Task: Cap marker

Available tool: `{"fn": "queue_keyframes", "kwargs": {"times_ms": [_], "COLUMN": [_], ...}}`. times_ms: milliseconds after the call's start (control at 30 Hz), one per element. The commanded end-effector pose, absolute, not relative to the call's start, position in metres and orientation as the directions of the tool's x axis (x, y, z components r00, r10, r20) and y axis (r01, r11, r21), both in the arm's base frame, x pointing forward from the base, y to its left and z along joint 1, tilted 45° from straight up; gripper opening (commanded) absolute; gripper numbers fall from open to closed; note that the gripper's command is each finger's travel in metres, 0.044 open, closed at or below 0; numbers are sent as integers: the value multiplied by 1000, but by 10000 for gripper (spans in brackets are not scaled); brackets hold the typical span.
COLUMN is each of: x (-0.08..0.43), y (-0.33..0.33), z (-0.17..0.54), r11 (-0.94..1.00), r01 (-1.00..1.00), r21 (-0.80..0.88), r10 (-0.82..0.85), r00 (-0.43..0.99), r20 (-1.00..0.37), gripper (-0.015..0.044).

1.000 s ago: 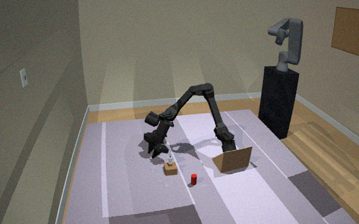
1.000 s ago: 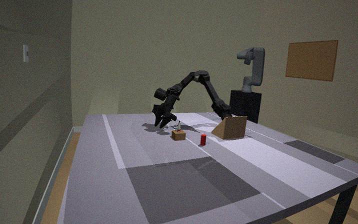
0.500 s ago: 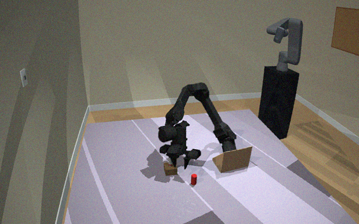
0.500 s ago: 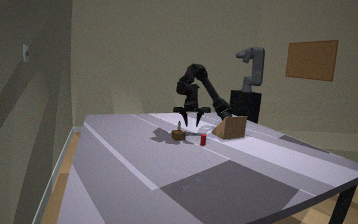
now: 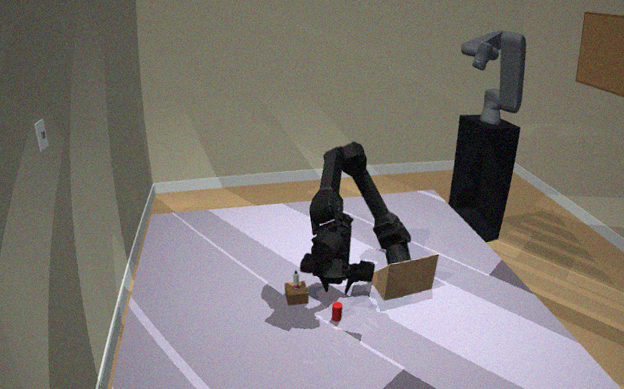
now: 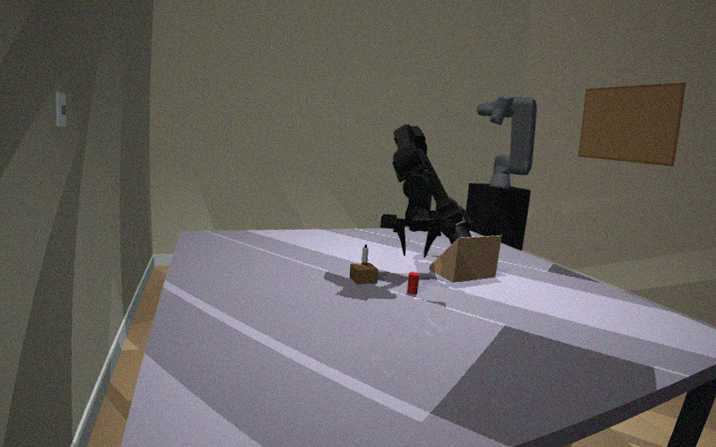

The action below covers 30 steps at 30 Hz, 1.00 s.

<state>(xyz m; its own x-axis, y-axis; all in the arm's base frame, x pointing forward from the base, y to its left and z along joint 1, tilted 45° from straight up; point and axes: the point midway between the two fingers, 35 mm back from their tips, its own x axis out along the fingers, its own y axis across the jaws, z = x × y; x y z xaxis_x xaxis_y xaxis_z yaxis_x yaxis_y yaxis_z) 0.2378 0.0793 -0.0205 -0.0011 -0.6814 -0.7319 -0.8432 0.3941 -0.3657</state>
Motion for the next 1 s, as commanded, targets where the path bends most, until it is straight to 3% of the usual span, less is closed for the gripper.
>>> {"fn": "queue_keyframes", "kwargs": {"times_ms": [0, 967], "x": [233, 234], "y": [67, 36], "z": [-31, -65], "r11": [383, 382], "r01": [-852, -852], "r21": [-356, -357], "r10": [-696, -697], "r00": [-13, -12], "r20": [-718, -717], "gripper": [241, 241]}}
